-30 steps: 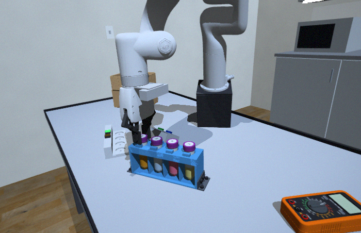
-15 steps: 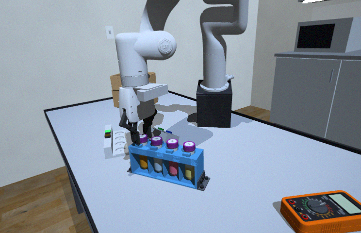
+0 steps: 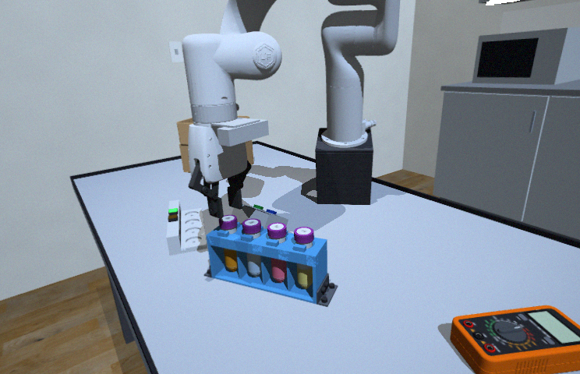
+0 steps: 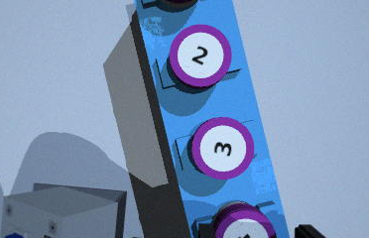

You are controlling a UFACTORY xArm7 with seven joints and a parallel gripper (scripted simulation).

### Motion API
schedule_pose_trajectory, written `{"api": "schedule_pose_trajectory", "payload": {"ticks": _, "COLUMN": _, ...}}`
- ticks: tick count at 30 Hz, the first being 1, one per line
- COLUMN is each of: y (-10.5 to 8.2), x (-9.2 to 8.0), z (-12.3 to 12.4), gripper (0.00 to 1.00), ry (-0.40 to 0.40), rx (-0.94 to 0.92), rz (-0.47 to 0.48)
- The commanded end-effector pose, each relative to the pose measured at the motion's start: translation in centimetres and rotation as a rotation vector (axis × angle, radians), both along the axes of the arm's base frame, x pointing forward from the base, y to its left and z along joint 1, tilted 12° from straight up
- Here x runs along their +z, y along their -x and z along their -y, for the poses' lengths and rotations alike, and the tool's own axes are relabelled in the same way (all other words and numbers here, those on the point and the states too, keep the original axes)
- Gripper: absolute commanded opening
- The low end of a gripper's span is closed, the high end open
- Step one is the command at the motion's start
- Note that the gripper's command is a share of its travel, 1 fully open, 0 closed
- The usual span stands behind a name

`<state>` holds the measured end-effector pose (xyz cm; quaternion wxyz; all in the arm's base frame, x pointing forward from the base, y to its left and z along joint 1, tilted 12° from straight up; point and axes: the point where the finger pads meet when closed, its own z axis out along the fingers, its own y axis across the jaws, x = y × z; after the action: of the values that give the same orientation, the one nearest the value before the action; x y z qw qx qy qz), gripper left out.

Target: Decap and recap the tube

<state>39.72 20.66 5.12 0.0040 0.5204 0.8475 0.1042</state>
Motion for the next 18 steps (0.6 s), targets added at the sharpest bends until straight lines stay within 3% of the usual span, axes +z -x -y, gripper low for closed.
{"api": "schedule_pose_trajectory", "payload": {"ticks": 1, "y": 0.1, "x": 1.0, "z": 0.1, "gripper": 0.46, "ry": 0.002, "rx": 0.000, "rz": 0.001}}
{"api": "schedule_pose_trajectory", "payload": {"ticks": 7, "y": 0.2, "x": 2.0, "z": 0.3, "gripper": 0.46, "ry": 0.002, "rx": 0.000, "rz": 0.001}}
{"api": "schedule_pose_trajectory", "payload": {"ticks": 8, "y": 0.7, "x": 1.8, "z": 0.9, "gripper": 0.00, "ry": -0.008, "rx": -0.080, "rz": -0.013}}
{"api": "schedule_pose_trajectory", "payload": {"ticks": 14, "y": 3.5, "x": 0.8, "z": 4.5, "gripper": 0.00, "ry": -0.008, "rx": -0.080, "rz": -0.013}}
{"api": "schedule_pose_trajectory", "payload": {"ticks": 18, "y": 3.7, "x": 0.7, "z": 4.8, "gripper": 0.00, "ry": -0.008, "rx": -0.080, "rz": -0.013}}
